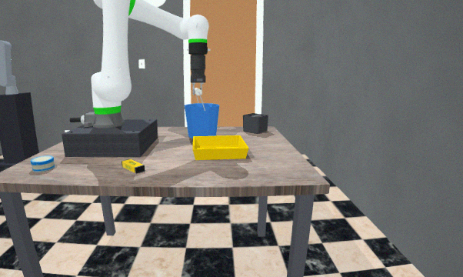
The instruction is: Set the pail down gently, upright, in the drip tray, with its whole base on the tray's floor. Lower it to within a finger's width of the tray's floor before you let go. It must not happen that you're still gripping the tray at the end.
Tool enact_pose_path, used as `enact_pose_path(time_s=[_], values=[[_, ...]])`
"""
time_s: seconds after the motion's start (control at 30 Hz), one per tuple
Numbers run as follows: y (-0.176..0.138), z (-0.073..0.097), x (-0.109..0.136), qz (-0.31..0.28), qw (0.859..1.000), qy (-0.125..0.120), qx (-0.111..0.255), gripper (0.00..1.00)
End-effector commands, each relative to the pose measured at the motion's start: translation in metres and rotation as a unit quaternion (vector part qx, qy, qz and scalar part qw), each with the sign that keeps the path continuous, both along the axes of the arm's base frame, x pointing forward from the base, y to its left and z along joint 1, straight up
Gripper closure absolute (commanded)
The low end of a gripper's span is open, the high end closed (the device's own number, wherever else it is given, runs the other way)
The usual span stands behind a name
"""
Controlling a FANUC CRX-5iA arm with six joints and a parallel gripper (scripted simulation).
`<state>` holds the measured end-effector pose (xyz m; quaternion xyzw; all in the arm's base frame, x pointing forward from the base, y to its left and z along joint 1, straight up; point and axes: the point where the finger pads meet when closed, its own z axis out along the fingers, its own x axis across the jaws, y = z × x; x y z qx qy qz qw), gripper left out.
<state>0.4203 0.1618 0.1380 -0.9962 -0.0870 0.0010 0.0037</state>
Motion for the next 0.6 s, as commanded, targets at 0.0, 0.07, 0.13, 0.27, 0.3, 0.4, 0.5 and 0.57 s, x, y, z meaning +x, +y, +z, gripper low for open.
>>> enact_pose_path(time_s=[0.0, 0.07, 0.13, 0.27, 0.3, 0.4, 0.5, 0.57], values=[[0.0, 0.002, 0.001, 0.0, 1.0, -0.002, 0.0, 1.0], [0.0, 0.003, 0.001, 0.0, 1.0, -0.002, 0.0, 1.0], [0.0, 0.003, 0.001, 0.0, 1.0, -0.002, 0.0, 1.0], [0.0, 0.006, 0.001, 0.0, 1.0, -0.002, 0.0, 1.0], [0.0, 0.007, 0.001, 0.0, 1.0, -0.002, 0.0, 1.0], [0.0, 0.009, 0.001, 0.0, 1.0, -0.002, 0.0, 1.0], [0.0, 0.013, 0.001, 0.0, 1.0, -0.002, 0.0, 1.0], [0.0, 0.015, 0.001, 0.0, 1.0, -0.002, 0.0, 1.0]])
